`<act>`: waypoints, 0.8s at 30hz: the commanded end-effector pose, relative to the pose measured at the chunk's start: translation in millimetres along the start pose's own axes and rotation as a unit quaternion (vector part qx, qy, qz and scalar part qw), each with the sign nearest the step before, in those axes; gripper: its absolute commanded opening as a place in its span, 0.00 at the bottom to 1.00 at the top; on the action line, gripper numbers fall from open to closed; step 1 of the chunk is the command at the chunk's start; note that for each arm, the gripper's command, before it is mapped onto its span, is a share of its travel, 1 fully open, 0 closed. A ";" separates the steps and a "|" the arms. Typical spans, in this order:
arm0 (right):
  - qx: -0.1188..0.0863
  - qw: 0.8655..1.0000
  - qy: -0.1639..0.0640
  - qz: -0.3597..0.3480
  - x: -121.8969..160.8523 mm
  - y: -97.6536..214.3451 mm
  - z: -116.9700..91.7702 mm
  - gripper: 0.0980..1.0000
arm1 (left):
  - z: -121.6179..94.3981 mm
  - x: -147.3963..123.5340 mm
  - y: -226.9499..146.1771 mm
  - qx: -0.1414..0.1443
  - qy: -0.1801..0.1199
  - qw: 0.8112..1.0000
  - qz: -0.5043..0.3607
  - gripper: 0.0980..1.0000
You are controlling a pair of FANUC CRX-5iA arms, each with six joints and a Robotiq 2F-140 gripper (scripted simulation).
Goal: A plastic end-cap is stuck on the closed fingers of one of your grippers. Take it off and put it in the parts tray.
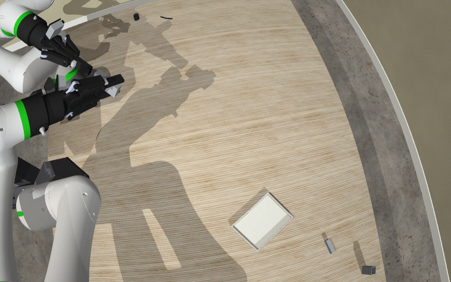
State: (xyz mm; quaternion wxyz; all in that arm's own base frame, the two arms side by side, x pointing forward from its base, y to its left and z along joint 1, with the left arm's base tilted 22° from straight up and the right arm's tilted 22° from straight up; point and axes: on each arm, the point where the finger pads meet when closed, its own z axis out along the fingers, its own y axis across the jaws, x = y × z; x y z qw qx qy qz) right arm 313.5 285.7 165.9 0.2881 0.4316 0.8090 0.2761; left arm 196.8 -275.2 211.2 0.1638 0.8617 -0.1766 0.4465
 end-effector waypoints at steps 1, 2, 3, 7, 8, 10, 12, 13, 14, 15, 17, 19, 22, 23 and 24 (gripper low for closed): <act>-0.001 1.000 0.000 0.000 0.4 0.8 -0.4 0.00 | -1.3 0.7 0.4 0.000 0.001 1.000 0.000 0.00; -0.001 1.000 0.000 0.000 0.4 0.8 -0.4 0.00 | -1.7 0.8 0.4 0.000 0.001 1.000 0.000 0.00; -0.001 1.000 0.000 0.000 0.4 0.8 -0.4 0.00 | -2.1 0.8 0.4 0.000 0.001 1.000 0.000 0.00; -0.001 1.000 0.000 0.000 0.4 0.8 -0.4 0.00 | -3.7 0.9 0.3 0.000 0.001 1.000 0.000 0.00; -0.001 1.000 0.000 0.000 0.4 0.8 -0.4 0.00 | -4.1 1.0 0.3 0.000 0.001 1.000 0.000 0.00; -0.001 1.000 0.000 0.000 0.4 0.8 -0.4 0.00 | -4.1 1.0 0.3 0.000 0.001 1.000 0.000 0.00; -0.001 1.000 0.000 0.000 0.4 0.8 -0.4 0.00 | -4.9 1.1 0.3 0.000 0.001 1.000 -0.001 0.00; -0.001 1.000 0.000 0.000 0.4 0.8 -0.4 0.00 | -5.3 1.2 0.2 0.000 0.001 1.000 -0.001 0.00; -0.001 1.000 0.000 0.000 0.4 0.8 -0.4 0.00 | -5.7 1.2 0.2 0.000 0.001 1.000 -0.001 0.00; -0.001 1.000 0.000 0.000 0.4 0.8 -0.4 0.00 | -5.9 1.3 0.2 0.000 0.001 1.000 -0.001 0.00; -0.001 1.000 0.000 0.000 0.4 0.8 -0.4 0.00 | -6.0 1.4 0.5 0.000 0.001 1.000 0.001 0.00; -0.001 1.000 0.000 0.000 0.4 0.8 -0.4 0.00 | -5.9 1.9 0.7 0.000 0.001 1.000 0.002 0.00; -0.001 1.000 0.000 0.000 0.4 0.8 -0.4 0.00 | -6.3 2.9 0.9 0.000 0.002 1.000 0.001 0.00; -0.001 1.000 0.000 0.000 0.4 0.8 -0.4 0.00 | -6.3 2.9 0.9 0.000 0.002 1.000 0.001 0.00; -0.001 1.000 0.000 0.000 0.4 0.8 -0.4 0.00 | -6.3 2.9 0.9 0.000 0.002 1.000 0.001 0.00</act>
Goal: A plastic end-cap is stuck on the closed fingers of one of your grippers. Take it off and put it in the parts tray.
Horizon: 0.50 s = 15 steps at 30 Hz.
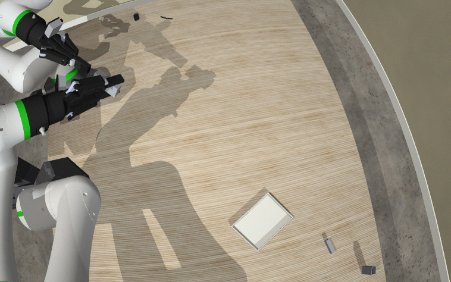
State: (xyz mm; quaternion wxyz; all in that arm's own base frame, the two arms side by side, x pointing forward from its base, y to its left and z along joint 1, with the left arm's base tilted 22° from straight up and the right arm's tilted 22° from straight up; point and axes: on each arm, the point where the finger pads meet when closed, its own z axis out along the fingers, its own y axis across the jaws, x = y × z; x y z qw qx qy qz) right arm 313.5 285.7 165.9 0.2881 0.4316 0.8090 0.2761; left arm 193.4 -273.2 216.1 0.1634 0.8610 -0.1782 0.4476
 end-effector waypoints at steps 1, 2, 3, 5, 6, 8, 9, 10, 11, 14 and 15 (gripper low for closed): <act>-0.001 1.000 0.000 0.000 0.4 0.8 -0.4 0.00 | -0.6 1.8 0.7 0.000 0.001 1.000 0.000 0.00; -0.001 1.000 0.000 0.000 0.4 0.8 -0.4 0.00 | -0.6 1.8 0.7 0.000 0.001 1.000 0.000 0.00; -0.001 1.000 0.000 0.000 0.4 0.8 -0.4 0.00 | -0.6 1.8 0.7 0.000 0.001 1.000 0.000 0.00; -0.001 1.000 0.000 0.000 0.4 0.8 -0.4 0.00 | -0.6 1.8 0.7 0.000 0.001 1.000 0.000 0.00; -0.001 1.000 0.000 0.000 0.4 0.8 -0.4 0.00 | -0.9 2.4 0.8 0.000 0.002 1.000 0.000 0.00; -0.001 1.000 0.000 0.000 0.4 0.8 -0.4 0.00 | -0.9 2.4 0.8 0.000 0.002 1.000 0.000 0.00; -0.001 1.000 0.000 0.000 0.4 0.8 -0.4 0.00 | -1.5 6.9 1.2 0.001 -0.002 1.000 0.003 0.00; -0.001 1.000 0.000 0.000 0.4 0.8 -0.4 0.00 | -1.5 9.3 -1.1 0.005 -0.006 1.000 0.003 0.00; -0.001 1.000 0.000 0.000 0.4 0.8 -0.4 0.00 | -1.4 12.8 -4.3 0.011 -0.012 1.000 0.003 0.00; -0.001 1.000 0.000 0.000 0.4 0.8 -0.4 0.00 | -0.8 25.4 -17.0 0.034 -0.035 0.999 0.001 0.00; -0.001 1.000 0.000 0.000 0.4 0.8 -0.4 0.00 | -0.6 28.7 -20.8 0.041 -0.042 0.998 0.000 0.00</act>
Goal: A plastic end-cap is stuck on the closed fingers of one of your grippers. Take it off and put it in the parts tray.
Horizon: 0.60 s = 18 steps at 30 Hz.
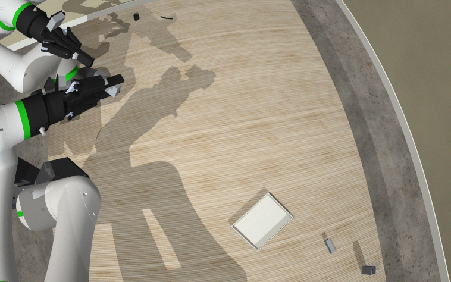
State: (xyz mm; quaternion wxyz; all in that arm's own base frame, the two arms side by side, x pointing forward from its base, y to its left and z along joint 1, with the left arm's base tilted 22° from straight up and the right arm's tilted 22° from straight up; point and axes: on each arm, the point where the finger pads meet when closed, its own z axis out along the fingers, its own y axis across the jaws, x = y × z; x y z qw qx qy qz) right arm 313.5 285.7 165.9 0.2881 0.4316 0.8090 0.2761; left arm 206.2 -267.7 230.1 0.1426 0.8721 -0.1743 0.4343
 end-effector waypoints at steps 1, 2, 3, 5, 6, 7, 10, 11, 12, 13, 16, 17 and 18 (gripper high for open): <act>-0.001 1.000 0.000 0.000 0.4 0.8 -0.4 0.00 | 0.6 13.8 -14.3 0.026 -0.028 0.999 -0.002 0.00; -0.001 1.000 0.000 0.000 0.4 0.8 -0.4 0.00 | 0.8 16.1 -16.4 0.029 -0.032 0.999 -0.003 0.00; -0.001 1.000 0.000 0.000 0.4 0.8 -0.4 0.00 | 0.7 18.3 -17.9 0.032 -0.036 0.999 -0.003 0.00; -0.001 1.000 0.000 0.000 0.4 0.8 -0.4 0.00 | 0.7 18.3 -17.9 0.032 -0.036 0.999 -0.003 0.00; -0.001 1.000 0.000 0.000 0.4 0.8 -0.4 0.00 | 1.6 25.7 -24.8 0.043 -0.049 0.998 -0.005 0.00; -0.001 1.000 0.000 0.000 0.4 0.8 -0.4 0.00 | 2.7 32.6 -31.5 0.053 -0.062 0.997 -0.006 0.00; -0.001 1.000 0.000 0.000 0.4 0.8 -0.4 0.00 | 3.6 38.1 -36.8 0.061 -0.072 0.996 -0.008 0.00; -0.001 1.000 0.000 0.000 0.4 0.8 -0.4 0.00 | 4.1 40.5 -39.3 0.064 -0.076 0.995 -0.009 0.00; -0.001 1.000 0.000 0.000 0.4 0.8 -0.4 0.00 | 4.8 44.1 -42.8 0.069 -0.083 0.994 -0.010 0.00; -0.001 1.000 0.000 0.000 0.4 0.8 -0.4 0.00 | 5.5 47.1 -45.9 0.073 -0.088 0.993 -0.011 0.00; -0.001 1.000 0.000 0.000 0.4 0.8 -0.4 0.00 | 8.0 58.2 -57.1 0.086 -0.110 0.990 -0.016 0.00; -0.001 1.000 0.000 0.000 0.4 0.8 -0.4 0.00 | 9.0 61.9 -61.1 0.091 -0.117 0.989 -0.017 0.00; -0.001 1.000 0.000 0.000 0.4 0.8 -0.4 0.00 | 9.5 64.5 -62.8 0.092 -0.123 0.988 -0.019 0.00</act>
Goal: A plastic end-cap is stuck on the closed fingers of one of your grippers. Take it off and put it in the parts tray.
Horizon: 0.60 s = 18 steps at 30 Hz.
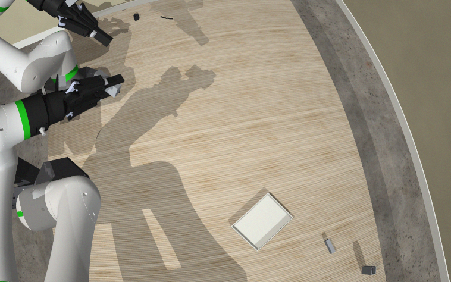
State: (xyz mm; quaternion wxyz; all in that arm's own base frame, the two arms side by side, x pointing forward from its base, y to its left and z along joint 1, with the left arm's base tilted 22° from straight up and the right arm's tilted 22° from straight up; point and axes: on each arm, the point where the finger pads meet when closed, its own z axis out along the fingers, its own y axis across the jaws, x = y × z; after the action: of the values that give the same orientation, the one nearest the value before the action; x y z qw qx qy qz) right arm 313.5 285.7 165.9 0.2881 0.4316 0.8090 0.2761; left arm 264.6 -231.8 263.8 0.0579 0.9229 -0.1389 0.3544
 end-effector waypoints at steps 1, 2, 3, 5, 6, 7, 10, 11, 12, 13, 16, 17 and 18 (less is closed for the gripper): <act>-0.001 1.000 0.000 0.000 0.4 0.8 -0.4 0.00 | 1.9 14.0 -10.6 0.012 -0.026 1.000 -0.005 0.00; -0.001 1.000 0.000 0.000 0.4 0.8 -0.4 0.00 | 2.5 16.4 -13.0 0.015 -0.030 0.999 -0.006 0.00; -0.001 1.000 0.000 0.000 0.4 0.8 -0.4 0.00 | 2.5 16.4 -13.0 0.015 -0.030 0.999 -0.006 0.00; -0.001 1.000 0.000 0.000 0.4 0.8 -0.4 0.00 | 4.9 24.6 -21.2 0.023 -0.045 0.999 -0.009 0.00; -0.001 1.000 0.000 0.000 0.4 0.8 -0.4 0.00 | 7.4 32.2 -29.2 0.031 -0.060 0.998 -0.012 0.00; -0.001 1.000 0.000 0.000 0.4 0.8 -0.4 0.00 | 9.1 37.2 -34.6 0.035 -0.069 0.997 -0.015 0.00; -0.001 1.000 0.000 0.000 0.4 0.8 -0.4 0.00 | 15.2 51.5 -51.6 0.048 -0.097 0.994 -0.022 0.00; -0.001 1.000 0.000 0.000 0.4 0.8 -0.4 0.00 | 17.7 57.0 -57.9 0.051 -0.108 0.993 -0.026 0.00; -0.001 1.000 0.000 0.000 0.4 0.8 -0.4 0.00 | 20.1 61.8 -64.2 0.055 -0.117 0.991 -0.029 0.00; -0.001 1.000 0.000 0.000 0.4 0.8 -0.4 0.00 | 22.2 65.8 -69.8 0.058 -0.126 0.990 -0.031 0.00; -0.001 1.000 0.000 0.000 0.4 0.8 -0.4 0.00 | 25.2 71.5 -77.2 0.060 -0.138 0.988 -0.035 0.00; -0.001 1.000 0.000 0.000 0.4 0.8 -0.4 0.00 | 26.0 73.6 -79.7 0.060 -0.143 0.987 -0.036 0.00; -0.001 1.000 0.000 0.000 0.4 0.8 -0.4 0.00 | 27.2 75.5 -82.7 0.062 -0.147 0.986 -0.038 0.00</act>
State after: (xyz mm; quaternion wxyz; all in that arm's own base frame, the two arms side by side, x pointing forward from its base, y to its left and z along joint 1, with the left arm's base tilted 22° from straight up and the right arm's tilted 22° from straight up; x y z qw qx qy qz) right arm 313.5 285.7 165.9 0.2881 0.4316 0.8090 0.2761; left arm 349.2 -180.6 290.4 -0.0030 0.9668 -0.0927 0.2381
